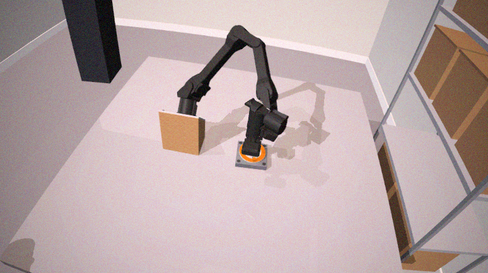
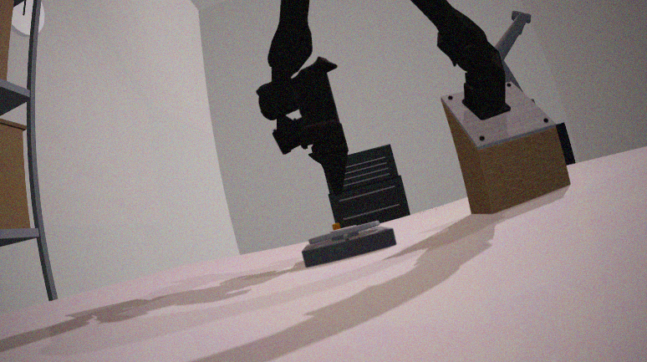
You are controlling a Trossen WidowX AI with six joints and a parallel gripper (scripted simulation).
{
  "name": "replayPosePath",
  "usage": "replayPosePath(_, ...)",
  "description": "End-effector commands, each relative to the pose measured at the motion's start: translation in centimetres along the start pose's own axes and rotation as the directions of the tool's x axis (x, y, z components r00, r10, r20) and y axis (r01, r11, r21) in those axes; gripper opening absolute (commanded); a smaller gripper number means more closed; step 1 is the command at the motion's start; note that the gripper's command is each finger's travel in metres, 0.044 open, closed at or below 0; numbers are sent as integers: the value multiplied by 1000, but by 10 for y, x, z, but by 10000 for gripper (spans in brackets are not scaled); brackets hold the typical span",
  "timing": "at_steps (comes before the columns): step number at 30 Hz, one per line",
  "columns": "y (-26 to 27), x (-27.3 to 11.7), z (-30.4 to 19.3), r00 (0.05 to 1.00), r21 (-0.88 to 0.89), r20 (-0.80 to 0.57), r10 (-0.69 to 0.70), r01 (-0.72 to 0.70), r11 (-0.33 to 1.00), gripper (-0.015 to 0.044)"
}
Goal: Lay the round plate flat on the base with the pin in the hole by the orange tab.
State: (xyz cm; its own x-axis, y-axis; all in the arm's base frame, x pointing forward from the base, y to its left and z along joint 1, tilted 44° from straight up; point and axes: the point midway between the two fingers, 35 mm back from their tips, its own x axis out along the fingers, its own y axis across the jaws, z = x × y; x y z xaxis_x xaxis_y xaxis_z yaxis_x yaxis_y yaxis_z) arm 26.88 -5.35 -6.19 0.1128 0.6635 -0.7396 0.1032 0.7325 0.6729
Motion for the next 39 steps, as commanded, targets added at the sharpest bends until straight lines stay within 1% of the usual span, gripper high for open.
replayPosePath(1, 2, 4, -5, 1000, -14, -13, 26, -26, 1000, 0)
replayPosePath(6, 2, 11, -3, 1000, -14, -13, 26, -26, 1000, 0)
replayPosePath(14, 4, 52, -3, 1000, -14, -13, 28, -29, 999, 0)
replayPosePath(22, 4, 53, -1, 1000, -14, -13, 29, -29, 999, 0)
replayPosePath(39, 7, 53, 21, 1000, -15, -12, 29, -29, 999, 0)
